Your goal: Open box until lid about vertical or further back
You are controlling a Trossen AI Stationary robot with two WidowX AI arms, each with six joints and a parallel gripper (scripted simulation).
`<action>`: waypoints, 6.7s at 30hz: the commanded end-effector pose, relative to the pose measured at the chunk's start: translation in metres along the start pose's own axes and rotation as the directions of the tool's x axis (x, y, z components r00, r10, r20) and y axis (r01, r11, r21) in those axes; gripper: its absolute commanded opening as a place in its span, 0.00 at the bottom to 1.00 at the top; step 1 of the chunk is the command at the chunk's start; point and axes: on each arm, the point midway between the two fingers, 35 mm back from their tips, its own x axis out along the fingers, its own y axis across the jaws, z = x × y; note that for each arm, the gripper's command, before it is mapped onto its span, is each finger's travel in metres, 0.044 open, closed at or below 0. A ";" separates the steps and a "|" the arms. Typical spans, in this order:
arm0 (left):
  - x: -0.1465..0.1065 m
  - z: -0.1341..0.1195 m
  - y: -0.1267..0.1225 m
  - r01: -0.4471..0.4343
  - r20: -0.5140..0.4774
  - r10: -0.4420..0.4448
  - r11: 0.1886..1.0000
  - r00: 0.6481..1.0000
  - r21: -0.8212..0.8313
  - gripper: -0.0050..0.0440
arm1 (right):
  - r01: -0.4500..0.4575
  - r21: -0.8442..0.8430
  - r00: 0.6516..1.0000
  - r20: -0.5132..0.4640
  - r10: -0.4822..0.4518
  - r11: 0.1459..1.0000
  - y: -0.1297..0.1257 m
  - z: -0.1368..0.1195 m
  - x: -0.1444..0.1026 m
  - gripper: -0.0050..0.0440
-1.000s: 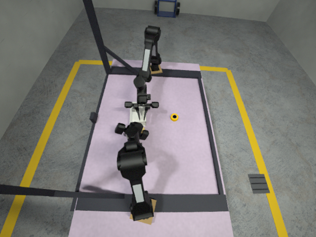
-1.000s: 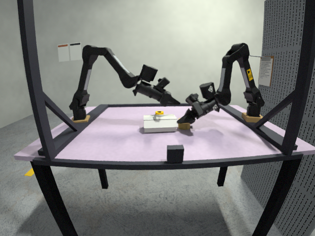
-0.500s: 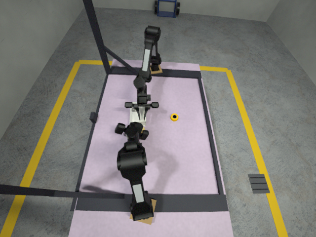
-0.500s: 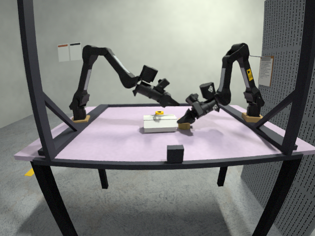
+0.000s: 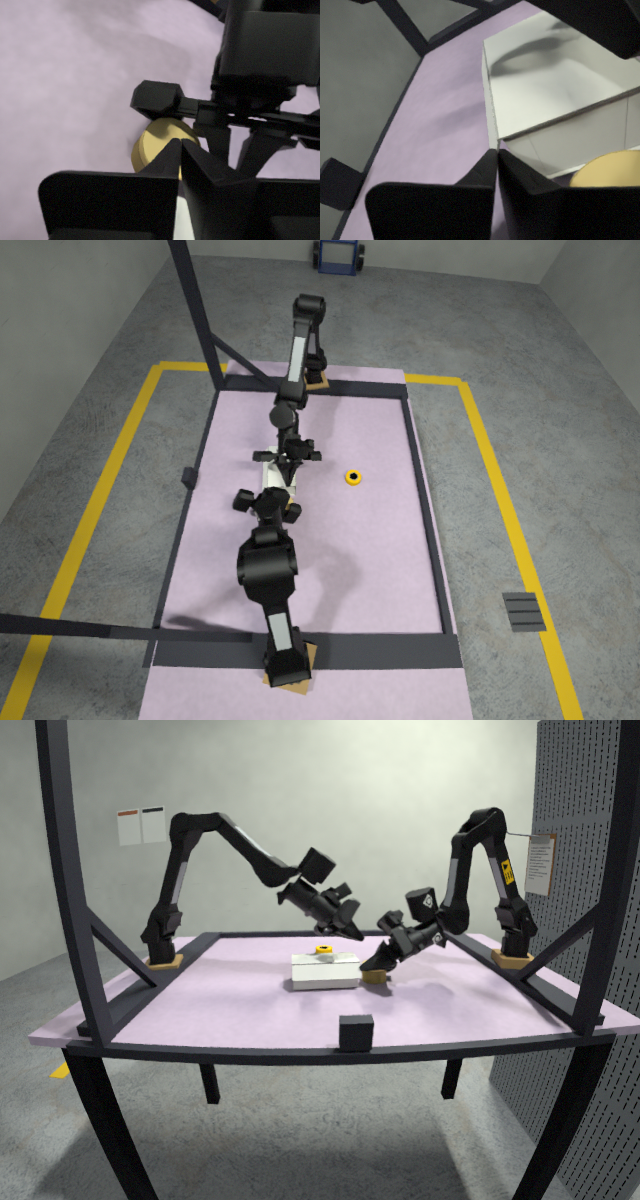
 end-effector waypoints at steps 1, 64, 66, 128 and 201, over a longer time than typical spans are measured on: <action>-0.001 0.005 -0.001 -0.034 -0.079 0.023 0.991 0.997 -0.132 0.10 | -0.013 0.000 1.000 0.017 0.013 1.000 0.005 0.006 0.000 0.11; -0.087 -0.054 0.048 -0.787 -0.726 0.305 0.219 0.617 -0.577 0.00 | -0.013 0.000 1.000 0.017 0.013 1.000 0.005 0.006 0.000 0.11; -0.083 -0.059 0.050 -0.787 -0.726 0.305 0.220 0.617 -0.576 0.00 | -0.013 0.000 1.000 0.017 0.013 1.000 0.005 0.006 0.000 0.11; -0.079 -0.060 0.050 -0.772 -0.713 0.297 0.230 0.636 -0.593 0.00 | -0.013 0.000 1.000 0.017 0.013 1.000 0.005 0.006 0.000 0.11; -0.070 -0.070 0.054 -0.772 -0.712 0.297 0.230 0.636 -0.593 0.00 | -0.013 0.000 1.000 0.017 0.013 1.000 0.007 0.007 -0.001 0.11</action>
